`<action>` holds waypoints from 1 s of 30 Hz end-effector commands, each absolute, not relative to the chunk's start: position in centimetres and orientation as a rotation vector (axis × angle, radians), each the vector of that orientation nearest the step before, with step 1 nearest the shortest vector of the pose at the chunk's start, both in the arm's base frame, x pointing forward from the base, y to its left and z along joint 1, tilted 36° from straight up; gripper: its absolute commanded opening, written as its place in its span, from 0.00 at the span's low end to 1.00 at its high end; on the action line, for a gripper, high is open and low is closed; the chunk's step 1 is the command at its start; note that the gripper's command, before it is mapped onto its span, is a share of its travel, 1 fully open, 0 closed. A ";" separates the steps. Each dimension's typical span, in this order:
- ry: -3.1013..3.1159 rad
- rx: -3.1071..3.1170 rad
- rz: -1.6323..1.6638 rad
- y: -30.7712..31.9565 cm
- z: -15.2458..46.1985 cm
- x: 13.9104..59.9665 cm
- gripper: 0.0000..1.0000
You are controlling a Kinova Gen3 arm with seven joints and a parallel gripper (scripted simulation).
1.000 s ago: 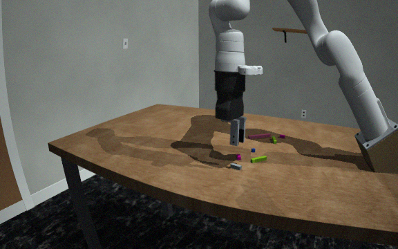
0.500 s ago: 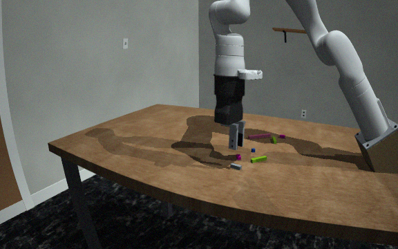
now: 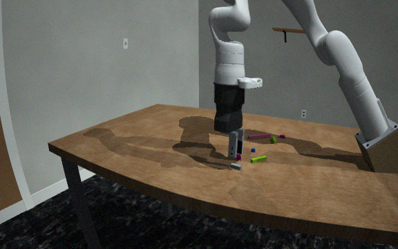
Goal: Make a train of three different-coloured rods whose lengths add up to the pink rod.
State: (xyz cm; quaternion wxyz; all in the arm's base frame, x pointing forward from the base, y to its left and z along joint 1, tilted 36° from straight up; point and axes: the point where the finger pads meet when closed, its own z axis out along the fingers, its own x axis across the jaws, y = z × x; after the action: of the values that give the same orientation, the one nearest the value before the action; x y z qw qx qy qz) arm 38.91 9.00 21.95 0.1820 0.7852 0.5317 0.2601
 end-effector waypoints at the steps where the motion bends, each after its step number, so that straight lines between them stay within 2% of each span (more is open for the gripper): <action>1: 1.504 2.222 0.721 8.9 21.3 39.0 0.54; 30: 1.504 2.222 0.721 8.9 20.0 39.9 0.54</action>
State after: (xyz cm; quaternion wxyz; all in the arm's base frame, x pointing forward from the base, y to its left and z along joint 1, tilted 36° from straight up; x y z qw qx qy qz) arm 39.89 8.92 20.02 0.1807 0.7866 0.5325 0.2550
